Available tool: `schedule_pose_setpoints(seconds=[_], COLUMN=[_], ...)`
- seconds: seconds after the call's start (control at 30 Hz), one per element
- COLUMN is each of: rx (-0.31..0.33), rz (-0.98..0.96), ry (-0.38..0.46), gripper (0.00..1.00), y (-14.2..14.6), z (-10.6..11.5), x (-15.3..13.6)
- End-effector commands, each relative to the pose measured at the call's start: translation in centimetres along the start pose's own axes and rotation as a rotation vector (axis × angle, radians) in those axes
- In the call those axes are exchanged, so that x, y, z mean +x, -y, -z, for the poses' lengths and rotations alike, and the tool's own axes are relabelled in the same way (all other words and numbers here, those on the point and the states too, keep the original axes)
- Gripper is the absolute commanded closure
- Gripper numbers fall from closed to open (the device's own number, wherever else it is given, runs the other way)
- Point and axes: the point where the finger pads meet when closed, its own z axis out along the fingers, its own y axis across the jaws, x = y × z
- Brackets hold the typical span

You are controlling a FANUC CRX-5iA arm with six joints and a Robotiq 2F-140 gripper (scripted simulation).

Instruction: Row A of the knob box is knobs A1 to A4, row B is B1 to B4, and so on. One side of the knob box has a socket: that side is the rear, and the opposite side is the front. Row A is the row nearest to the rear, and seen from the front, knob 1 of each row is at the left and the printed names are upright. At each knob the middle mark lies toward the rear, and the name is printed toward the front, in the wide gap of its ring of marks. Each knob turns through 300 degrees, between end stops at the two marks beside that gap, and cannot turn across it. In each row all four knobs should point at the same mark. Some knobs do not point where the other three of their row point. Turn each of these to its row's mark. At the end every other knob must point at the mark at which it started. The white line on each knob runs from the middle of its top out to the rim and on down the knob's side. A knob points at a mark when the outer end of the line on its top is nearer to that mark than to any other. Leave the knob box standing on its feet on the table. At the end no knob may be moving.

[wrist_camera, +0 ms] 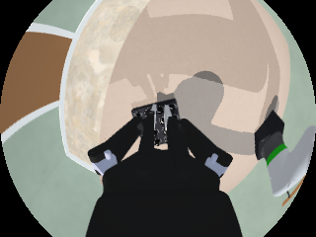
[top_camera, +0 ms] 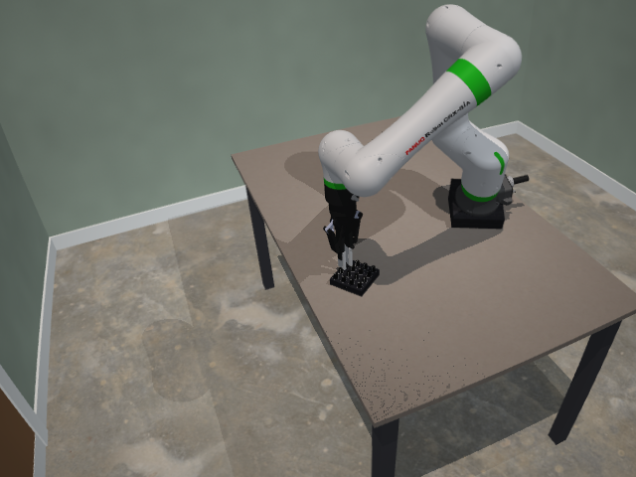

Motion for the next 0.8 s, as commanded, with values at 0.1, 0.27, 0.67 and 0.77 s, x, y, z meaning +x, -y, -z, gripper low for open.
schedule_pose_setpoints(seconds=[0.1, 0.27, 0.67, 0.77], rx=[0.000, 0.000, 0.000, 0.000], rz=[0.000, 0.000, 0.000, 0.000], ry=[0.000, 0.000, 0.000, 0.000], gripper=[0.88, 0.88, 0.95, 0.95], y=[0.02, 0.02, 0.02, 0.02], z=[0.02, 0.02, 0.02, 0.02], x=[0.01, 0.01, 0.01, 0.01])
